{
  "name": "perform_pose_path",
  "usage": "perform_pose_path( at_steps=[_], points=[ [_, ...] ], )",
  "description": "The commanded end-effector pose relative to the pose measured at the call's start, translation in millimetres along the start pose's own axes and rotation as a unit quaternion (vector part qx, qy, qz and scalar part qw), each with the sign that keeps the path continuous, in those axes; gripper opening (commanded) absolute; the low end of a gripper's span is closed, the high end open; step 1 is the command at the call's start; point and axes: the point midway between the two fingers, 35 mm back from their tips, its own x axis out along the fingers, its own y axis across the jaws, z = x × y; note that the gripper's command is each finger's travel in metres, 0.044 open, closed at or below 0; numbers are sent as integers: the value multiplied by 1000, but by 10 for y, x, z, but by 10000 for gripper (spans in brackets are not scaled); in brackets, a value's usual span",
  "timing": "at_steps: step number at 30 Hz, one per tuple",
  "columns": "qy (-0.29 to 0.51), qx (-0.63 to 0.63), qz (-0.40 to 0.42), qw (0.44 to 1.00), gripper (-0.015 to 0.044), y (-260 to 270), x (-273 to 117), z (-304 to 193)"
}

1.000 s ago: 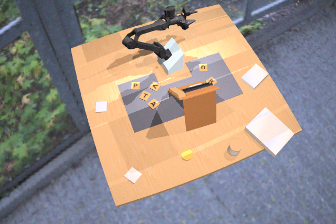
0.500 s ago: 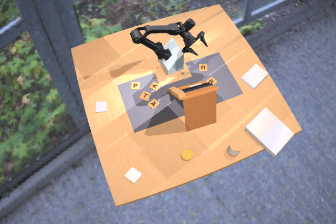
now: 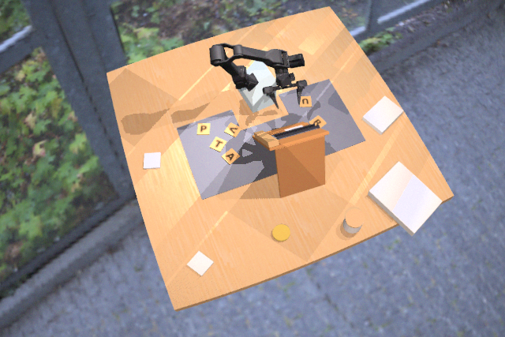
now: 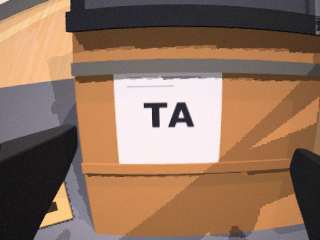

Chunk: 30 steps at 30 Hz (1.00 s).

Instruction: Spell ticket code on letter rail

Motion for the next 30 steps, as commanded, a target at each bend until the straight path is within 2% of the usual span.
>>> perform_pose_path(
  at_steps=[1,9,15,22,26,30],
  points=[
    [-5,-10,-6,1000,440,-9,12,17],
    [-3,-16,-5,1000,440,-5,10,27],
    [52,-195,37,979,440,54,-65,406],
    [71,-418,132,896,440,-52,-202,958],
    [48,-532,191,823,440,-212,-302,1271],
    [21,-596,223,771,440,-343,-371,1453]
  ],
)
